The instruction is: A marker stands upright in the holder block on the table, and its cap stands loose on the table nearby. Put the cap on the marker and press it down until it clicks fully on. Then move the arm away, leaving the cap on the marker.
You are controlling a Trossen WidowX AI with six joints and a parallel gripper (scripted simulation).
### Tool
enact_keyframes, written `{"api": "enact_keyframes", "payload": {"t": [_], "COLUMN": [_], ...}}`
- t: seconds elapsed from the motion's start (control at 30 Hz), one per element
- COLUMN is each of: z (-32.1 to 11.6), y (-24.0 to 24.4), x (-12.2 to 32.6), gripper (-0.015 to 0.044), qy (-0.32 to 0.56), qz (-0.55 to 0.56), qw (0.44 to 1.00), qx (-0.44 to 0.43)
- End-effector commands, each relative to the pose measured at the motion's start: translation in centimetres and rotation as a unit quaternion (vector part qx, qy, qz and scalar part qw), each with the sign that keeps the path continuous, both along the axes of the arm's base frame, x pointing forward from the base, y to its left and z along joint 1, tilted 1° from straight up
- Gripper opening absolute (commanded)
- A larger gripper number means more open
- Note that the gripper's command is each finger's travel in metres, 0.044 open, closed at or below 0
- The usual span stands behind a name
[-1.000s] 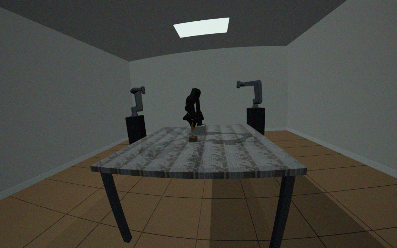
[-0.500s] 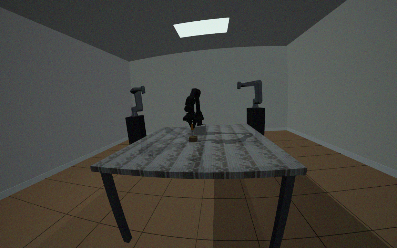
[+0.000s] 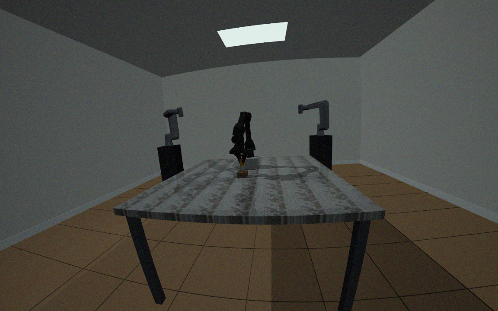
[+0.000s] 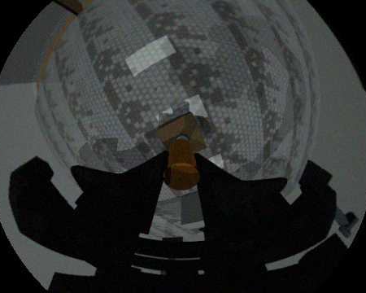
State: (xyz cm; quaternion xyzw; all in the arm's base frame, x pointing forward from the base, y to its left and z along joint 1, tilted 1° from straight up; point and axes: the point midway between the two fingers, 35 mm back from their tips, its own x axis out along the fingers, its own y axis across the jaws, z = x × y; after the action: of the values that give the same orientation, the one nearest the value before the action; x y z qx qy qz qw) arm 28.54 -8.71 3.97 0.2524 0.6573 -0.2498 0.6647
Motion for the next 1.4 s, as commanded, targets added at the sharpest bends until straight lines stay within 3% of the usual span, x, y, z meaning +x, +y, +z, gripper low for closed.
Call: {"api": "enact_keyframes", "payload": {"t": [0.0,0.9,1.37], "z": [-1.2,-3.1,-3.1], "y": [0.0,0.0,0.0], "x": [-0.1,-0.2,-0.2], "gripper": [0.0000,0.0000,0.0367], "qy": [0.004,0.004,0.004], "qz": [0.002,0.002,0.000], "qw": [1.000,1.000,1.000], "qx": [-0.001,-0.001,-0.001]}}
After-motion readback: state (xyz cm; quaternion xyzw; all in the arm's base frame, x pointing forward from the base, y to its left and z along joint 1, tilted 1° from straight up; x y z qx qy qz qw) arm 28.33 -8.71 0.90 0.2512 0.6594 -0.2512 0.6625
